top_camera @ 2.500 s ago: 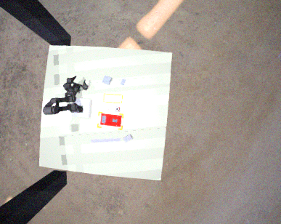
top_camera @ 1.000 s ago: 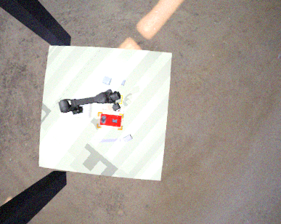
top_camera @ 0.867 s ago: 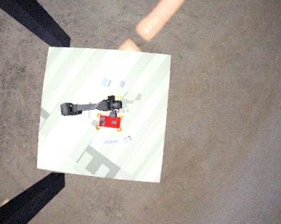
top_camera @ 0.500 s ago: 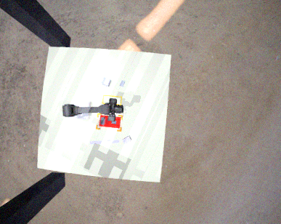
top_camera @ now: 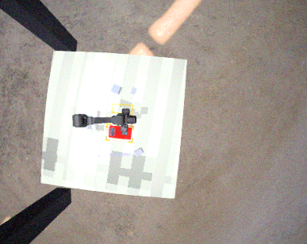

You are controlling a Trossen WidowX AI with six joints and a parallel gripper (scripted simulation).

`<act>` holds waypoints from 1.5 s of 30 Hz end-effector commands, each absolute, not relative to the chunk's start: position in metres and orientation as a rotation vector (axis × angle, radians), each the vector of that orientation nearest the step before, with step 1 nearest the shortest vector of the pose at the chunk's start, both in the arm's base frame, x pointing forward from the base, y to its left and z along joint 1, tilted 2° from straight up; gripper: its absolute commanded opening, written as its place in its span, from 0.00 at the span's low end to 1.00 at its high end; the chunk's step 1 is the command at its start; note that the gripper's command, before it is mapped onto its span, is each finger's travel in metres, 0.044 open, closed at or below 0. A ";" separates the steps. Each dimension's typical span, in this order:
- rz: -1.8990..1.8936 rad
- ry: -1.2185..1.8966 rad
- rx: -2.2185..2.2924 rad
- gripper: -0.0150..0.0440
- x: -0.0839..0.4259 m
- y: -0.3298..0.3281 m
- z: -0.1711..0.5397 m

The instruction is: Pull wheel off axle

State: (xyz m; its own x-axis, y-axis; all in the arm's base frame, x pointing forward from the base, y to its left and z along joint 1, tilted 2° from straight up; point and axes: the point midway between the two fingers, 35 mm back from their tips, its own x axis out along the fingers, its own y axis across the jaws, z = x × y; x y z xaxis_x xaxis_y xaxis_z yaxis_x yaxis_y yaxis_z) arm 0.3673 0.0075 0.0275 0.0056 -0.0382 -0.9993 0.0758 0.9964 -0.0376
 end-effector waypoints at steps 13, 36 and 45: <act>-0.090 1.571 0.029 0.54 0.365 0.007 0.021; -0.089 1.569 0.029 0.25 0.366 0.007 0.027; -0.088 1.568 0.029 0.25 0.366 0.007 0.030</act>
State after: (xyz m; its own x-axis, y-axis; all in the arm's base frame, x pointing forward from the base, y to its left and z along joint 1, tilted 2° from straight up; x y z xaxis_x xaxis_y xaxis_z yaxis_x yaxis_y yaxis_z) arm 0.3654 0.0072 0.0257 -0.0025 -0.0386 -0.9993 0.0750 0.9964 -0.0387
